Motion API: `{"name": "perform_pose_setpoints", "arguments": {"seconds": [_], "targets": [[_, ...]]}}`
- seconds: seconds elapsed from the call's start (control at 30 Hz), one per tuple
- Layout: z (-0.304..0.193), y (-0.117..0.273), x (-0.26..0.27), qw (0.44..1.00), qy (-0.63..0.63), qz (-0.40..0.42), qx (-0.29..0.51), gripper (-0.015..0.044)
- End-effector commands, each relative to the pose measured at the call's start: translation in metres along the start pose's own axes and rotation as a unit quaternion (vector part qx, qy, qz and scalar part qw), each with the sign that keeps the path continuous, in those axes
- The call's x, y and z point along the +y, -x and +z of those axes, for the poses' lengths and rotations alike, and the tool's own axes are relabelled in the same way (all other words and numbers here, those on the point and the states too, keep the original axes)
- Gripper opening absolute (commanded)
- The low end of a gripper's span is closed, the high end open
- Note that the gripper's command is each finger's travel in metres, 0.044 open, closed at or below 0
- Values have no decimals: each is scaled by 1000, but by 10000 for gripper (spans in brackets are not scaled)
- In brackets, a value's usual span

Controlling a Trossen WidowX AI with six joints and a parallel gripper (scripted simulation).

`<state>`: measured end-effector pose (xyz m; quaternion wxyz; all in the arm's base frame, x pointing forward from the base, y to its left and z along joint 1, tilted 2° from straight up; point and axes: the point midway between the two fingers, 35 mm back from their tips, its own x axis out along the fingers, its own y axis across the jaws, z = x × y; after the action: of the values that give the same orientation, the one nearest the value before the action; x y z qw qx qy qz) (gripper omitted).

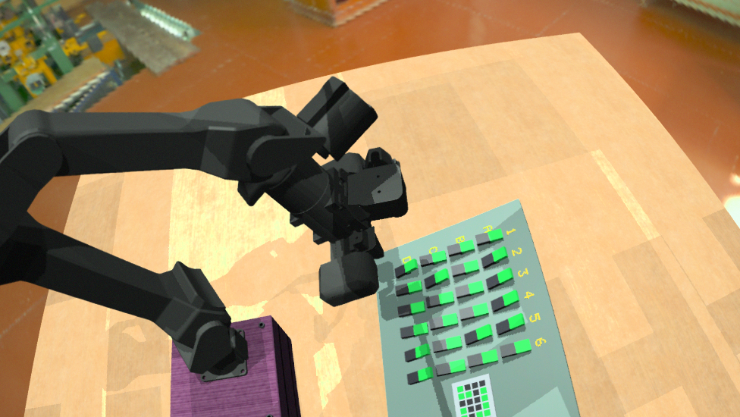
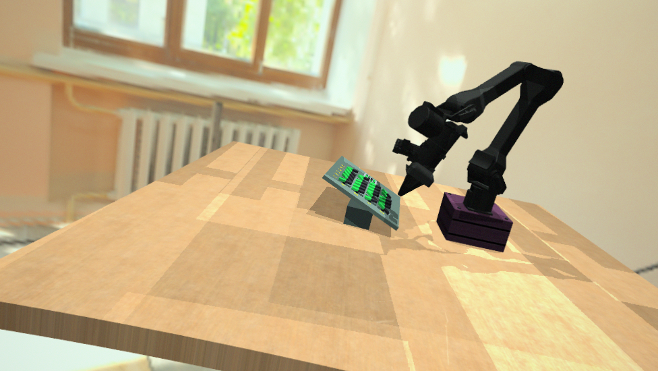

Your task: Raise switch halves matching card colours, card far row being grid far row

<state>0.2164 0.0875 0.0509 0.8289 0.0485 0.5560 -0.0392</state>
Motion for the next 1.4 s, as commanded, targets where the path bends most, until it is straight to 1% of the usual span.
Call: {"name": "perform_pose_setpoints", "arguments": {"seconds": [0.0, 0.07, 0.27, 0.33, 0.4, 0.47, 0.6, 1.1, 1.37], "targets": [[1, 16, 0, 1000, -2, 3, -2, 0], [1, 16, -1, 1000, -2, 3, -2, 0], [1, 16, -31, 1000, -2, 2, -2, 0], [2, 8, -31, 1000, -2, 2, -5, 0], [1, -12, -31, 1000, -2, 2, -12, 0], [1, -19, -31, 1000, -2, 2, -15, 0], [1, -20, -31, 1000, -2, 2, -15, 0], [1, -42, -31, 1000, -2, 2, -16, 0], [1, -43, -31, 1000, -2, 2, -16, 0]]}}
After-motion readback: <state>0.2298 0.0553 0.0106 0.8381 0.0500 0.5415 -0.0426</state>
